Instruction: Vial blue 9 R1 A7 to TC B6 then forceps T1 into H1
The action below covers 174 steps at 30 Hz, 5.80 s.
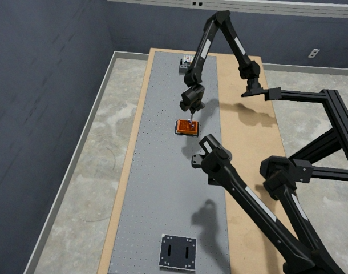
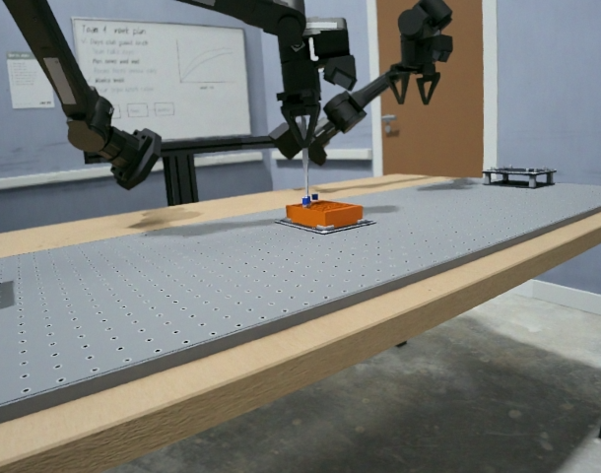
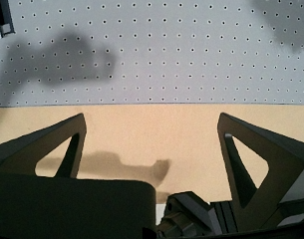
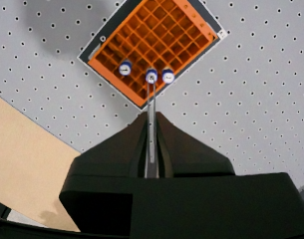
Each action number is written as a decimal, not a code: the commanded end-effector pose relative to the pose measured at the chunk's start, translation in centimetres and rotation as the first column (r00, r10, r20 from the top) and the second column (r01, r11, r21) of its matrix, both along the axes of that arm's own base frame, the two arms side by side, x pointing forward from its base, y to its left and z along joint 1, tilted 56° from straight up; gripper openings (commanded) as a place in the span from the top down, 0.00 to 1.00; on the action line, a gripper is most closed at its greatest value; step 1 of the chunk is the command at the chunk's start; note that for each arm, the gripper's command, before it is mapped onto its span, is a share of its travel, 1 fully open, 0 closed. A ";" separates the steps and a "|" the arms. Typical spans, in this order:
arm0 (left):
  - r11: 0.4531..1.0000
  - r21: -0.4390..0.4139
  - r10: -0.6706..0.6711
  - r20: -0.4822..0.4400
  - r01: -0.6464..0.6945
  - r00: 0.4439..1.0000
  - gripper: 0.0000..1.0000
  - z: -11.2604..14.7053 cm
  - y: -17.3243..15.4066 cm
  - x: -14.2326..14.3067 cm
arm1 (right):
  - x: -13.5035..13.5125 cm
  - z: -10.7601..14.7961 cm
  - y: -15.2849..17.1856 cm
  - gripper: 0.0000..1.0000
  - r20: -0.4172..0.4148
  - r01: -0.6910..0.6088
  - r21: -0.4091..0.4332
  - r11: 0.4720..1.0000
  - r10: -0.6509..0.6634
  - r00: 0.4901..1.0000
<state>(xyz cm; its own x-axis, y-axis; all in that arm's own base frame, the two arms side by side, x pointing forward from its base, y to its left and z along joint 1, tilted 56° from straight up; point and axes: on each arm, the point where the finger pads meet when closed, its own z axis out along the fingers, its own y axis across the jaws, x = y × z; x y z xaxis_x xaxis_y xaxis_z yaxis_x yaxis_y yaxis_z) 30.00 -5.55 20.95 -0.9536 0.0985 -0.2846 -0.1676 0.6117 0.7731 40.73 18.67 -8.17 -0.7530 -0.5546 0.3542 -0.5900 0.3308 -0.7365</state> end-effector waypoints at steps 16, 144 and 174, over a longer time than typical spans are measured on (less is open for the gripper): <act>1.000 -0.006 0.003 0.015 -0.003 1.000 0.00 0.7 -0.3 0.4 | 0.1 1.8 -0.2 0.93 0.071 0.066 0.031 0.997 -0.068 0.995; 1.000 -0.006 0.003 0.015 -0.003 1.000 0.00 0.7 -0.3 0.4 | -2.2 16.6 -11.2 0.93 0.502 0.333 0.274 0.902 -0.430 0.750; 1.000 -0.006 0.003 0.015 -0.003 1.000 0.00 0.7 -0.3 0.4 | -2.7 20.2 -13.8 0.93 0.503 0.333 0.274 0.902 -0.429 0.750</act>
<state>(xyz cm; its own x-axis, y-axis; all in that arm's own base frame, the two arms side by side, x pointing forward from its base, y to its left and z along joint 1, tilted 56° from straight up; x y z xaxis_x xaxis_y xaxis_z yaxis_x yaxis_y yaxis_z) 30.00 -5.55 20.95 -0.9536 0.0985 -0.2846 -0.1676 0.6117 0.7731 38.23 5.76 11.61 -0.9449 -0.1868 -0.2689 0.1099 0.5929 -0.7978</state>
